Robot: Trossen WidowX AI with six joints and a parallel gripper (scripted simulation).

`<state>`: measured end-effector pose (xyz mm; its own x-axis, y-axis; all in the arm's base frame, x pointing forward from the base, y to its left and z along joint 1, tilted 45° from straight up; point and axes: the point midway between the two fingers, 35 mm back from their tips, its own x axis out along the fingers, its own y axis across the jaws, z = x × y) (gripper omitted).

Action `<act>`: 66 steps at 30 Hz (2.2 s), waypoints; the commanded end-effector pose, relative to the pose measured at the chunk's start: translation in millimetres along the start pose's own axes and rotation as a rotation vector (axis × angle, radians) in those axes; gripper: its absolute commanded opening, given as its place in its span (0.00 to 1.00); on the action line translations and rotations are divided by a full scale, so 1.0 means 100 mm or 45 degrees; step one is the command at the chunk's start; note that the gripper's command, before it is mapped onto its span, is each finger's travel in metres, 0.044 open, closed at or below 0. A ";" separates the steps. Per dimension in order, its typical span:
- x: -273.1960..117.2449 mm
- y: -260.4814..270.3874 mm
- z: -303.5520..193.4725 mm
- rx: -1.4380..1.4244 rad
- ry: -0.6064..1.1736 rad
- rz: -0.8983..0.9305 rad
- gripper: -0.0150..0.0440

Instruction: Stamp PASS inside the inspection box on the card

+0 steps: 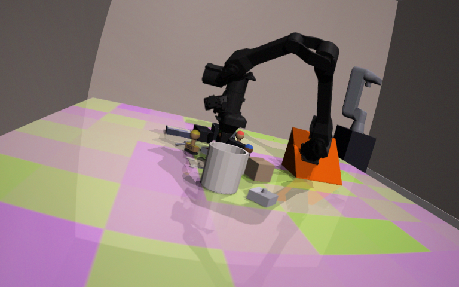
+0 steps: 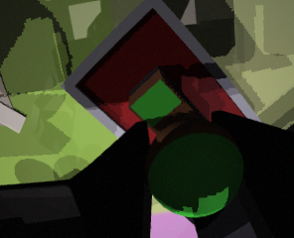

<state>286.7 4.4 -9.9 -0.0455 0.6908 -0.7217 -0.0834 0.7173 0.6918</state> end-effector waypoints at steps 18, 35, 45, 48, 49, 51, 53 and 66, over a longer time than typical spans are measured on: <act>0.02 0.00 0.01 0.000 -0.001 0.002 0.25; 0.01 0.00 0.01 0.000 -0.001 0.002 0.25; -0.04 0.00 0.01 0.000 -0.001 0.001 0.25; -0.06 0.00 0.01 0.000 -0.001 0.001 0.25; -0.06 0.00 0.01 0.000 -0.001 0.001 0.25; -0.07 0.00 0.01 0.000 -0.001 0.001 0.25; -0.08 0.00 0.01 0.000 -0.001 0.001 0.25; -0.28 -0.01 0.02 0.000 -0.001 -0.001 0.25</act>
<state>289.3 -11.2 5.7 -0.0433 0.6925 -0.7201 -0.0789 0.7162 0.6934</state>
